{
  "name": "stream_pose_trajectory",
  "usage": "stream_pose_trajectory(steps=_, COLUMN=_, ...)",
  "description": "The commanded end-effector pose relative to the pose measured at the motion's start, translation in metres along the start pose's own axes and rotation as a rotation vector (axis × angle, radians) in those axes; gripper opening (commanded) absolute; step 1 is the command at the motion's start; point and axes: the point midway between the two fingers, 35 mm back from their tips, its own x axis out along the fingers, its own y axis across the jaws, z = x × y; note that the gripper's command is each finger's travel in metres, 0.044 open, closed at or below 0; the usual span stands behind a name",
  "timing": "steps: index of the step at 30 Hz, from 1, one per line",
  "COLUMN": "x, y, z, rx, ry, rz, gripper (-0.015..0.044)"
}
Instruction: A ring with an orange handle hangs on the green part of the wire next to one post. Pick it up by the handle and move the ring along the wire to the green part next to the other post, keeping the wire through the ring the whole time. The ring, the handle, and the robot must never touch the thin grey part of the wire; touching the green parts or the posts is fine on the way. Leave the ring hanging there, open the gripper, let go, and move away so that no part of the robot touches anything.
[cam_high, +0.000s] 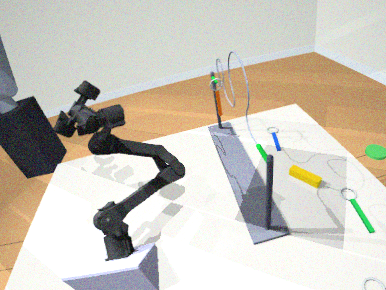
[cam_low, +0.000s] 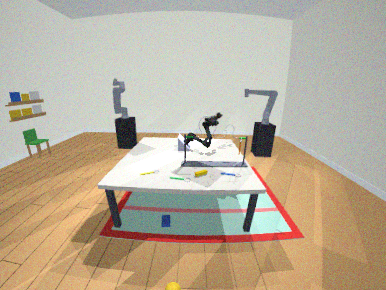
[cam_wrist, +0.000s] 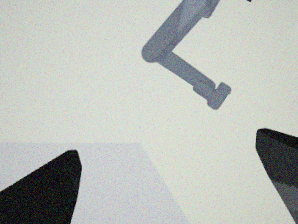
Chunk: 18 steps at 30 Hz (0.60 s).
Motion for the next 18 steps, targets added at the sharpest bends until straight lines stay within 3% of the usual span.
stream_pose_trajectory(steps=1, x=0.0, y=0.0, z=-0.001, rx=0.001, ry=0.002, rz=-0.001, gripper=0.0374)
stream_pose_trajectory(steps=9, x=0.001, y=-0.013, z=-0.042, rx=0.065, ry=0.161, rz=-0.088, gripper=0.0164)
stream_pose_trajectory(steps=18, x=-0.016, y=-0.019, z=-0.108, rx=0.162, ry=0.412, rz=-0.199, gripper=0.016)
